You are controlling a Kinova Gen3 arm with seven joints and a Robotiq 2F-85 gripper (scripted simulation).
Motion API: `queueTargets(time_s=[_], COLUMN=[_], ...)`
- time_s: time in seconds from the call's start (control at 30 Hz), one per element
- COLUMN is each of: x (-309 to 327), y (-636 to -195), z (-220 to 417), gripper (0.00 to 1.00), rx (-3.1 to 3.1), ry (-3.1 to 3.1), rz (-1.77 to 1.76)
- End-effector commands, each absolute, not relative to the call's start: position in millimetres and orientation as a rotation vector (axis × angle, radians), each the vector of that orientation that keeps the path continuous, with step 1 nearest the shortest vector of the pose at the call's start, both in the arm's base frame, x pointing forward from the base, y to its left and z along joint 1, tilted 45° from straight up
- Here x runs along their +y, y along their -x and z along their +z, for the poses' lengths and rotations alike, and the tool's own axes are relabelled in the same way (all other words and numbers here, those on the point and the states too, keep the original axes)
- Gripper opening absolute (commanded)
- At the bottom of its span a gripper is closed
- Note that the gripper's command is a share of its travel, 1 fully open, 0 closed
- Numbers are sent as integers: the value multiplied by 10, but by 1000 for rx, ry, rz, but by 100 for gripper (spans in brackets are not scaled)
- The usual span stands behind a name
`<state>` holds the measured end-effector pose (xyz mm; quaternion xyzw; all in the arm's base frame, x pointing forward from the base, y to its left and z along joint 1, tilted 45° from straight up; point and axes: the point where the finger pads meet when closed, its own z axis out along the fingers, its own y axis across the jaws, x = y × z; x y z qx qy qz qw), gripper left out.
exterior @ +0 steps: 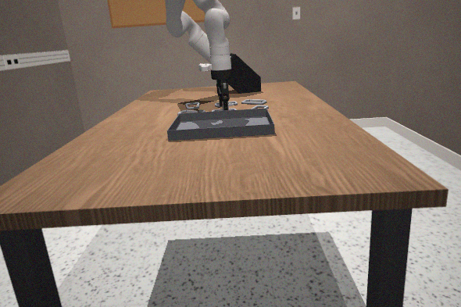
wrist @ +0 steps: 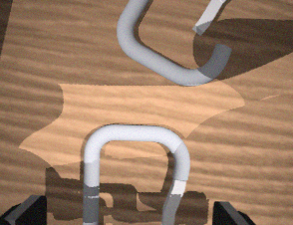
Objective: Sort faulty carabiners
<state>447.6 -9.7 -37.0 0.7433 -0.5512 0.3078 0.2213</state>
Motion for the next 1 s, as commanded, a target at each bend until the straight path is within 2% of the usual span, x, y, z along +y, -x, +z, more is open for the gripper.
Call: queueTargets(time_s=[0.0,0.6,0.63,0.97], x=[-93,-129,-128,-128], y=[-4477,-4489,-4489,-4489], z=[-372,-411,-410,-410], gripper=[100,100,75,75], rx=[-1523,-1523,-1524,-1524], ry=[-2055,-2056,-2056,-2056], rz=[851,852,852,852])
